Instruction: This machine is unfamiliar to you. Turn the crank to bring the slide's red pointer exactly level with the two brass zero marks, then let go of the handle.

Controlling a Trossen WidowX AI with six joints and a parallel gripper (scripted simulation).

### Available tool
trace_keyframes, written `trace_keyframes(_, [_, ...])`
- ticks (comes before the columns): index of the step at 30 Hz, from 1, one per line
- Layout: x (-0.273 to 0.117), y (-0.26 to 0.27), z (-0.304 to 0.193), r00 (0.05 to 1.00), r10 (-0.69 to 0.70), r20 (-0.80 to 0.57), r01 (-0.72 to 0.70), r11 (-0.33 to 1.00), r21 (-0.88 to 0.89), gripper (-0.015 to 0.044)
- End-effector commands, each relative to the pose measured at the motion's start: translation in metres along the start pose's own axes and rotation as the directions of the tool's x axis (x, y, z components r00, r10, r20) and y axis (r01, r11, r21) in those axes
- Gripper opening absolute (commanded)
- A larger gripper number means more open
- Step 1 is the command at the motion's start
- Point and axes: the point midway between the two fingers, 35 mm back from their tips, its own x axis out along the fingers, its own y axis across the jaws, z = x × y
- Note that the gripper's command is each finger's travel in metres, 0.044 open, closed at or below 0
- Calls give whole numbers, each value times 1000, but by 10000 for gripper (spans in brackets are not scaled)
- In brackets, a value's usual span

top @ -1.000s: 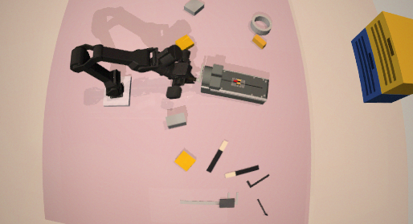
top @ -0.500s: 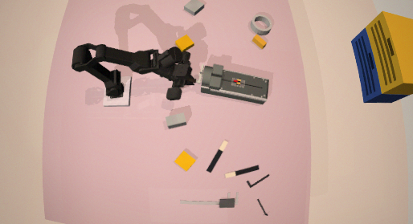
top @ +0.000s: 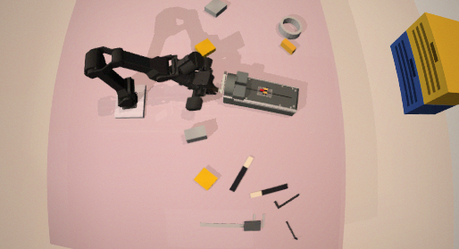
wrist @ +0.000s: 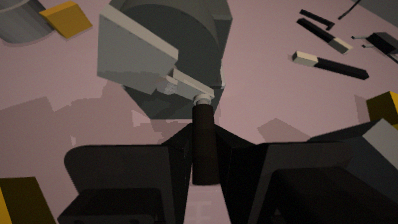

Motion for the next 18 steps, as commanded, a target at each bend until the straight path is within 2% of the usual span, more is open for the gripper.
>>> trace_keyframes(1, [6,6,-5,1000,5,-9,-5,1000,-1,0])
trace_keyframes(18, [9,23,-10,1000,6,-10,-6,1000,0,0])
